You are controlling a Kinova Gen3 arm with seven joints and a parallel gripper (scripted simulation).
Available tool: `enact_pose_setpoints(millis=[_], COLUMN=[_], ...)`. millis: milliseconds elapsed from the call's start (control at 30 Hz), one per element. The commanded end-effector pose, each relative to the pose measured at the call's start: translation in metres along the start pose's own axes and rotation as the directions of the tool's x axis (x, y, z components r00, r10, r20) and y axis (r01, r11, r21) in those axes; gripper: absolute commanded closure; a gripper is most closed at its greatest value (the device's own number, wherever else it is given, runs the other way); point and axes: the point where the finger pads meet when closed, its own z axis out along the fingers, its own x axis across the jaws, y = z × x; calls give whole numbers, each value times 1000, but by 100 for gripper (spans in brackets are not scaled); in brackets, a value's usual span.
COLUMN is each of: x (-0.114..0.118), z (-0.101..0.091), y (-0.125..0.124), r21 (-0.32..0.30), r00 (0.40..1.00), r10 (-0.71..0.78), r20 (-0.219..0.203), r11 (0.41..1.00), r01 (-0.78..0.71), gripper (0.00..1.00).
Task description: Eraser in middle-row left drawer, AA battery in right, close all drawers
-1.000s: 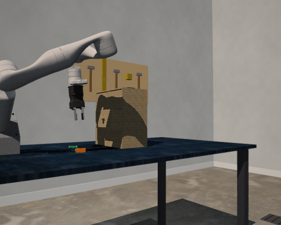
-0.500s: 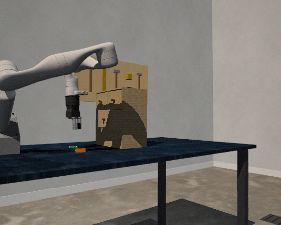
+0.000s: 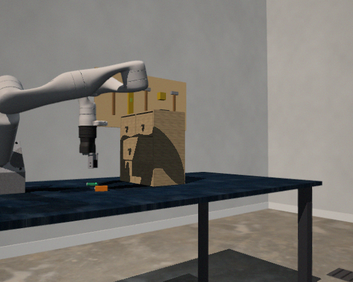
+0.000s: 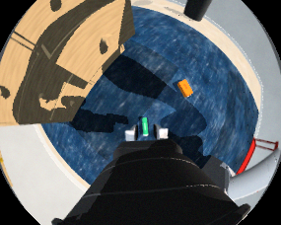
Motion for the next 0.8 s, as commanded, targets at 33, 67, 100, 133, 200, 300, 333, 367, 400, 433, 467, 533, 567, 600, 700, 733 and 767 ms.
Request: enact_pose_setpoints(millis=[33,67,100,133,200,300,333,367,400,433,467,533,567,600,700,733,767], x=[0,0,0,0,-1,-1,-1,-1,-1,-1,-1,-1,-1,-1,-1,-1,-1], z=[3,3,3,3,4,4,4,4,4,4,4,4,4,4,4,4,4], y=[4,4,4,4,4,5,5,5,5,5,5,5,5,5,5,5,5], r21=[-6,-7,-7,-7,-8,-8,-8,-8,-8,-8,-8,-8,-8,-8,-8,-8,-8], r00=[1000,1000,1000,1000,999,999,999,999,999,999,999,999,999,999,999,999,999], r10=[-23,-27,-27,-27,-32,-34,-35,-35,-35,-35,-35,-35,-35,-35,-35,-35,-35], r20=[-2,-2,-2,-2,-1,-1,-1,-1,-1,-1,-1,-1,-1,-1,-1,-1,-1], r11=[1000,1000,1000,1000,999,999,999,999,999,999,999,999,999,999,999,999,999], r01=[23,27,27,27,32,34,35,35,35,35,35,35,35,35,35,35,35], gripper=[33,33,33,33,33,33,33,39,39,39,39,39,39,39,39,39,39])
